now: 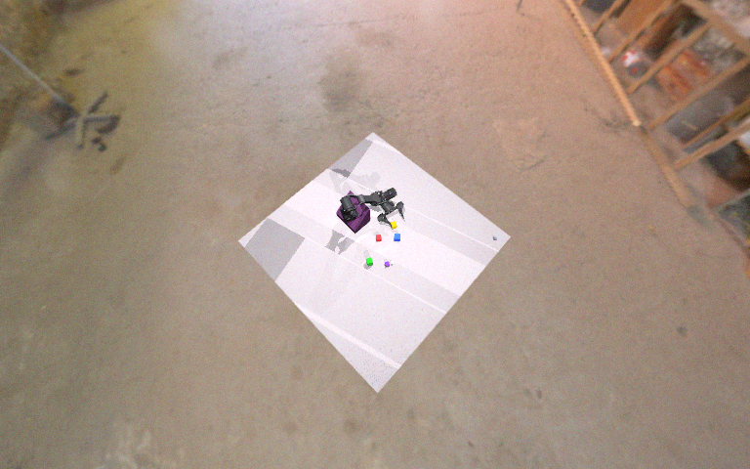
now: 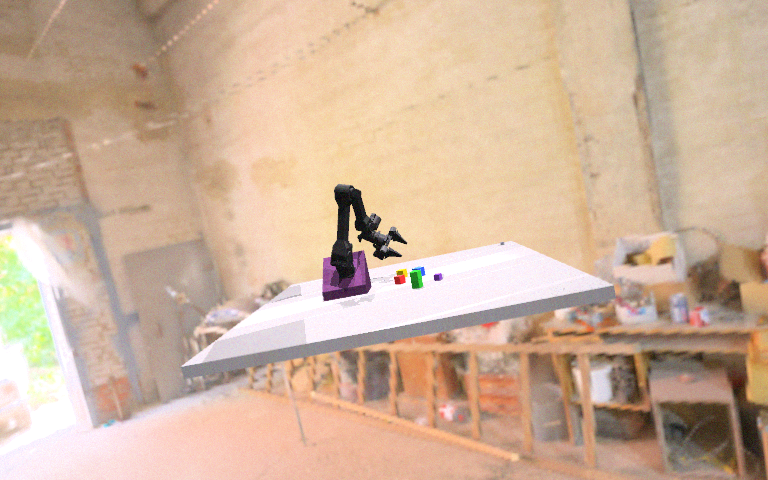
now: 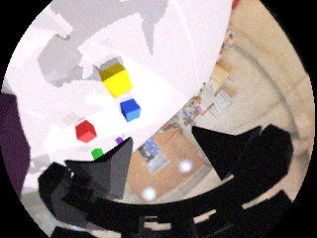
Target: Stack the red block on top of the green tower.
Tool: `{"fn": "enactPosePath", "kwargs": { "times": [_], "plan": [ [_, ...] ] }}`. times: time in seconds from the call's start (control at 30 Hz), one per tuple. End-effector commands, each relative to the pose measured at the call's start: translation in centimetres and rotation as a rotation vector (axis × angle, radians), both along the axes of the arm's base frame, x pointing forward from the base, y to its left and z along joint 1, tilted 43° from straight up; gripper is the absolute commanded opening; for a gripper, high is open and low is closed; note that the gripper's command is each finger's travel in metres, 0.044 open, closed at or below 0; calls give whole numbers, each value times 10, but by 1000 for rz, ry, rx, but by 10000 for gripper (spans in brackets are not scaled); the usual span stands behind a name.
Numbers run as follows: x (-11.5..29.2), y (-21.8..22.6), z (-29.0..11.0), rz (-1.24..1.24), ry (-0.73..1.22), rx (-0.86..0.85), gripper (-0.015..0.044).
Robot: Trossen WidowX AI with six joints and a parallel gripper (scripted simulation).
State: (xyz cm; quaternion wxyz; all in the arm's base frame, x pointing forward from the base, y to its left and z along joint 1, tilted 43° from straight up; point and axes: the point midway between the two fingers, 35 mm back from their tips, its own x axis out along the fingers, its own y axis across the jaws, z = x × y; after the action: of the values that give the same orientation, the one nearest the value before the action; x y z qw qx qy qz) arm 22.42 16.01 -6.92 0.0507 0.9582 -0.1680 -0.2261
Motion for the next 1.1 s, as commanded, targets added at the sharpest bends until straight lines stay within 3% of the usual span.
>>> {"fn": "enactPosePath", "kwargs": {
  "times": [0.0,0.57,1.07],
  "plan": [
    [4,-3,1,-111,-26,150,440],
    [16,-28,9,-667,-226,724,440],
    [18,-55,25,-1203,-553,1139,440]
  ]
}}
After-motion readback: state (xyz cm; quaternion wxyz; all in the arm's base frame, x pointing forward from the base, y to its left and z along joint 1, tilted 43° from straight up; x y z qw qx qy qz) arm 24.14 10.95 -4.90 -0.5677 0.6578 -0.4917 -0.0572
